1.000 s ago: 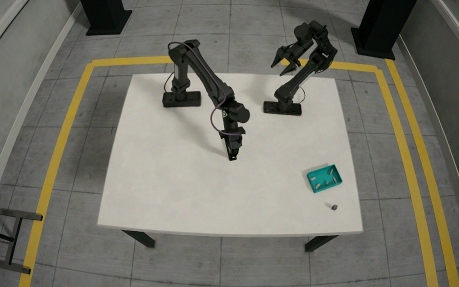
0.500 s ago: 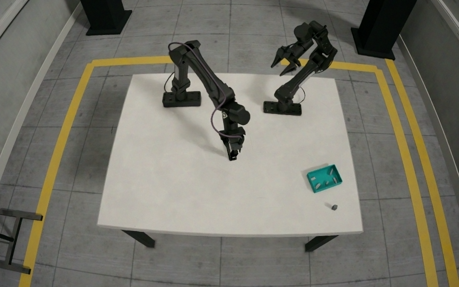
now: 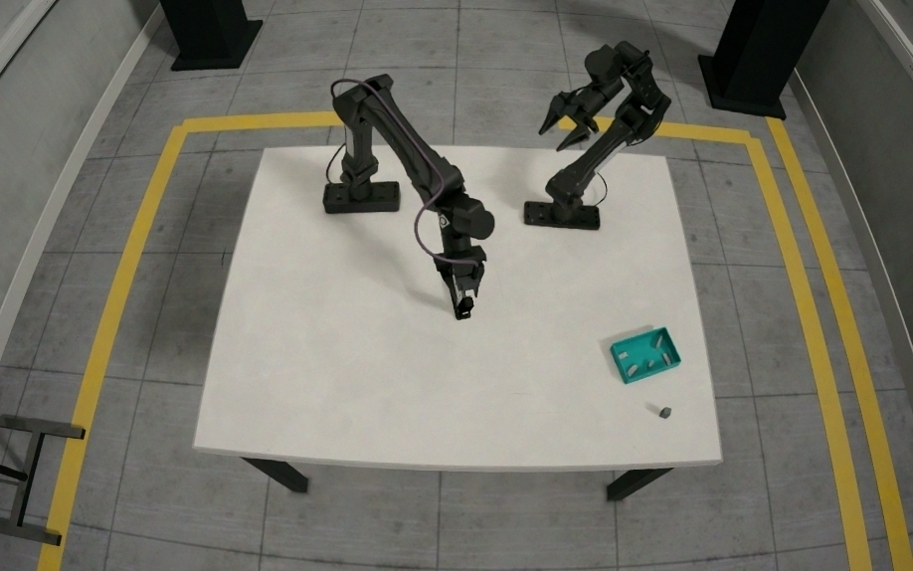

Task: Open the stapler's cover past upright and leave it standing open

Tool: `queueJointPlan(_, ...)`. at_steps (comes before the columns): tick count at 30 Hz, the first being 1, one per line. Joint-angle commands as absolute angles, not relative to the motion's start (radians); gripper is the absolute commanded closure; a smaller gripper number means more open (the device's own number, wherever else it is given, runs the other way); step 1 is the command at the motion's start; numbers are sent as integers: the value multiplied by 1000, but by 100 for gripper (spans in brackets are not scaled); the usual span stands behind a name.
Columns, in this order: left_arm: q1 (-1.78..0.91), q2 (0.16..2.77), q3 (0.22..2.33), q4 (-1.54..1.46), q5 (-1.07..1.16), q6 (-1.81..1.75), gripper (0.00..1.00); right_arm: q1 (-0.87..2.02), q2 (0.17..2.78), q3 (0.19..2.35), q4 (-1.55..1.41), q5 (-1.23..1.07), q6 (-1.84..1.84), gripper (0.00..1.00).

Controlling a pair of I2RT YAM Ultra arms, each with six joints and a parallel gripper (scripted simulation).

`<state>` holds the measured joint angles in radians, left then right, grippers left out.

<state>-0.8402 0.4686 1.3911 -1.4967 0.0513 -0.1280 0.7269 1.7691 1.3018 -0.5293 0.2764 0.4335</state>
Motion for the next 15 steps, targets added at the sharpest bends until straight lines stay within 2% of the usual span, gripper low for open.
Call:
queueJointPlan(1, -845, 472, 1418, -1497, 45, -134, 45, 738, 1726, 1339, -558, 290, 444, 57)
queueJointPlan(15, -845, 472, 1418, -1497, 45, -134, 45, 793, 1631, 1372, -729, 313, 499, 57)
